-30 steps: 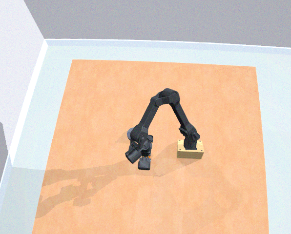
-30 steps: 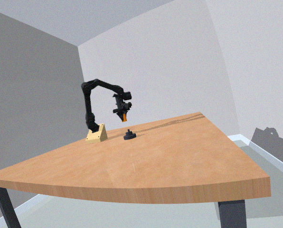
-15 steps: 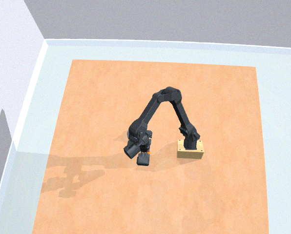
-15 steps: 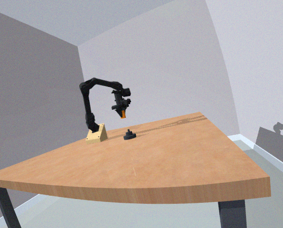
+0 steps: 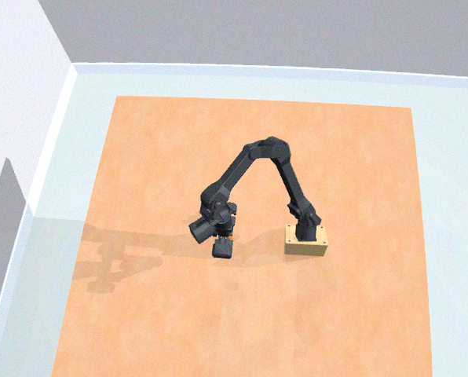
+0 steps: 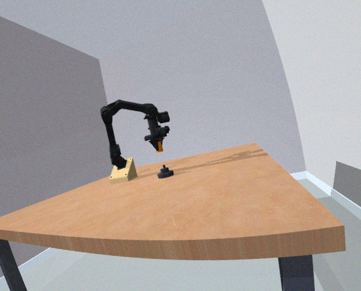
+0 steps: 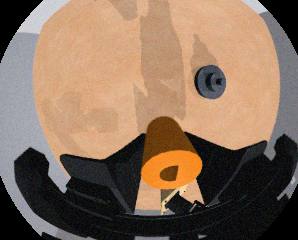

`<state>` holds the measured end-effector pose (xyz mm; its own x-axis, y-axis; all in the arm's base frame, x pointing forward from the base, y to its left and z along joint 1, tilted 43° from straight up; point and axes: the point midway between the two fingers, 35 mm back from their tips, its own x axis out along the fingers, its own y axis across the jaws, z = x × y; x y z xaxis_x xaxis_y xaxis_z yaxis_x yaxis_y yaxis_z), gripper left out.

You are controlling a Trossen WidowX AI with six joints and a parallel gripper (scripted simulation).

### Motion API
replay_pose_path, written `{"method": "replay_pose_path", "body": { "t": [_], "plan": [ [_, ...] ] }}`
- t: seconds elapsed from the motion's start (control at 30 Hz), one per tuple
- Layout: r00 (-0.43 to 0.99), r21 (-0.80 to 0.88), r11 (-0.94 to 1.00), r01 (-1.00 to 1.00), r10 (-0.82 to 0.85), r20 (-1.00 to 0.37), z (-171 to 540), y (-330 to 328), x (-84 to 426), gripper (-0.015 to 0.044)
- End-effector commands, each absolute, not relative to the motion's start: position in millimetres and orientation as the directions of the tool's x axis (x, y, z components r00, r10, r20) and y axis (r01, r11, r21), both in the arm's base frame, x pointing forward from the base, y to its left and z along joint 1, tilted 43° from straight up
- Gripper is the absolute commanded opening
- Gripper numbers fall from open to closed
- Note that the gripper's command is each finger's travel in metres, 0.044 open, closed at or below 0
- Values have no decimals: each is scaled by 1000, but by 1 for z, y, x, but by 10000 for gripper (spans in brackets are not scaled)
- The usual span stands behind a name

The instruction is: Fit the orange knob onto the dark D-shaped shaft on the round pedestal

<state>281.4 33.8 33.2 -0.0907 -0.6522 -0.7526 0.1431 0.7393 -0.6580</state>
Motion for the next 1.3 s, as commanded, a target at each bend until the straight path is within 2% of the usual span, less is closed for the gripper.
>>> {"method": "replay_pose_path", "body": {
  "t": [0.0, 1.27],
  "plan": [
    [-79, -654, 743, 145, -650, -756, 38, 27, 289, 0],
    [-78, -672, 725, 151, -669, -739, 83, -73, 324, 0]
  ]
}}
